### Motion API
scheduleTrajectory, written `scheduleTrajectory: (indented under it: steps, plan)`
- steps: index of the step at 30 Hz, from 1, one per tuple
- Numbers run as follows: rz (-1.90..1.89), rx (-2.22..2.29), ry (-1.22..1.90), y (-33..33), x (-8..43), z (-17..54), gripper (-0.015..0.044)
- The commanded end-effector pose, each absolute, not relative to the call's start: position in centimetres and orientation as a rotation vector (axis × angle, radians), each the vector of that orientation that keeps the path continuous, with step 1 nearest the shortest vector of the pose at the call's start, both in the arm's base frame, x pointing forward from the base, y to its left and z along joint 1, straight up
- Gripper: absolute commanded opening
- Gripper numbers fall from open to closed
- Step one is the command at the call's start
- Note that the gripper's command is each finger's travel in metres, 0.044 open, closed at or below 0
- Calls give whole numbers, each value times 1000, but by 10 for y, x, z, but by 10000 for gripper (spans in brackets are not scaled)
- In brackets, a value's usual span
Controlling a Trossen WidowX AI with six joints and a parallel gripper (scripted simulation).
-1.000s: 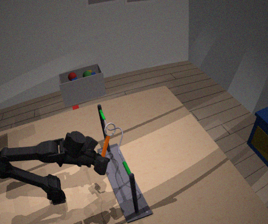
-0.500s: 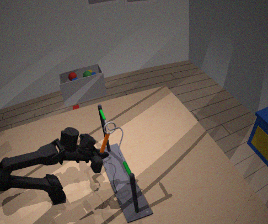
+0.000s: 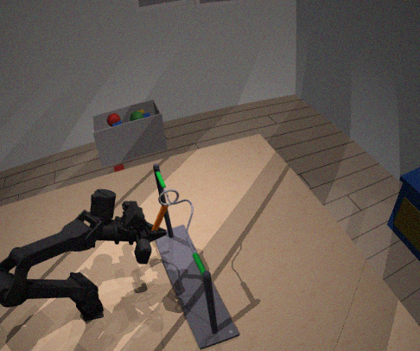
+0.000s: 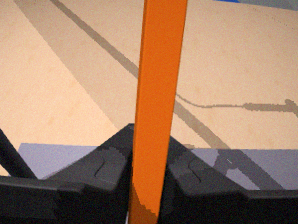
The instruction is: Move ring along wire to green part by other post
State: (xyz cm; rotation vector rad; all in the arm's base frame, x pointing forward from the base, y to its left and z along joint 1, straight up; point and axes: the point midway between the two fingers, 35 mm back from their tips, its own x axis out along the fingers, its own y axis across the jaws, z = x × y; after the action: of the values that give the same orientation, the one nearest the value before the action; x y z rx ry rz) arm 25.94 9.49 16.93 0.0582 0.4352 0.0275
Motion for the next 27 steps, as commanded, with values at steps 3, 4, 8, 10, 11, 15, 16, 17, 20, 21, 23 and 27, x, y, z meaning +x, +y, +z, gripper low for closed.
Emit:
scheduleTrajectory:
  steps: [3, 4, 8, 10, 11, 15, 16, 17, 20, 21, 23, 27]
  plan:
    - [-19, 91, 424, 109, 260, 171, -150]
    - [-21, 87, 424, 110, 260, 171, -150]
    - [-25, 71, 423, 112, 260, 171, -150]
    - [-26, 61, 422, 112, 260, 171, -150]
    - [-26, 56, 422, 113, 260, 171, -150]
    - [-27, 37, 421, 115, 260, 171, -150]
    - [-27, 32, 421, 115, 259, 171, -150]
    - [-27, 28, 420, 116, 259, 171, -150]
    - [-27, 18, 420, 117, 259, 171, -150]
    - [-27, 14, 420, 118, 259, 171, -150]
    - [-27, 9, 419, 119, 259, 171, -150]
    - [-27, 1, 419, 122, 259, 171, -150]
